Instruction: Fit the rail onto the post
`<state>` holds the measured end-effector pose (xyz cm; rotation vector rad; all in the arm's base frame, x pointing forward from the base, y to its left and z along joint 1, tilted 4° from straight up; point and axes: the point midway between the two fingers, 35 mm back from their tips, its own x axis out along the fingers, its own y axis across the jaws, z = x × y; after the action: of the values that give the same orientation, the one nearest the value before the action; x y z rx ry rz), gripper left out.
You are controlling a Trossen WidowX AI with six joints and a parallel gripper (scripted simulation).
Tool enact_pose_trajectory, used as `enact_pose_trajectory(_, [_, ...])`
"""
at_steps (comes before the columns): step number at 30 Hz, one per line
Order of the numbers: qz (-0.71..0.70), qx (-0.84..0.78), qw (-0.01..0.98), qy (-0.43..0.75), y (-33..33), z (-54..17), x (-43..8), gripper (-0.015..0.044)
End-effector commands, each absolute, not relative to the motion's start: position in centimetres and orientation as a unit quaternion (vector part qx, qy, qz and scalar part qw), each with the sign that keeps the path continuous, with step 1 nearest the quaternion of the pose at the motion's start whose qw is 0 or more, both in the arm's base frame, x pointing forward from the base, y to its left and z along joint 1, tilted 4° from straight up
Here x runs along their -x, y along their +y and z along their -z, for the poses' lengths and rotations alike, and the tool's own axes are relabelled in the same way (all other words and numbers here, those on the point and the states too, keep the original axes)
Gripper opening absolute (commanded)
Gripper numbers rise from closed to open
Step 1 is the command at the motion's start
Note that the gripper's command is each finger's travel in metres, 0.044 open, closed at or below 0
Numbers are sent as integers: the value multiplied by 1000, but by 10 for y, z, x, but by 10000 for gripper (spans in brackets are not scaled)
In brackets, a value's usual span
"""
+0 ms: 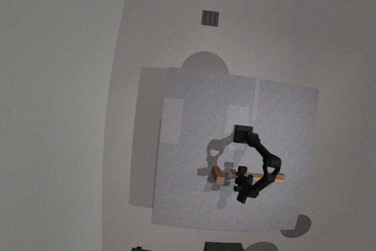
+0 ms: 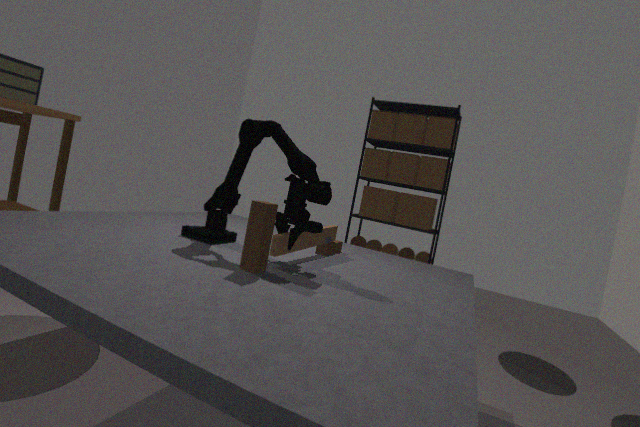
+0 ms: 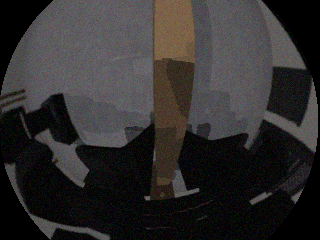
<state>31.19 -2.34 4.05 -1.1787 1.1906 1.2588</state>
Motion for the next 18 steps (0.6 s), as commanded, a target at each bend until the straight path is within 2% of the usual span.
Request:
enact_pose_trajectory(1, [-518,490,503,488,-23,-46,-315,0])
enact_pose_trajectory(18, [-518,490,503,488,-24,-54,-315,0])
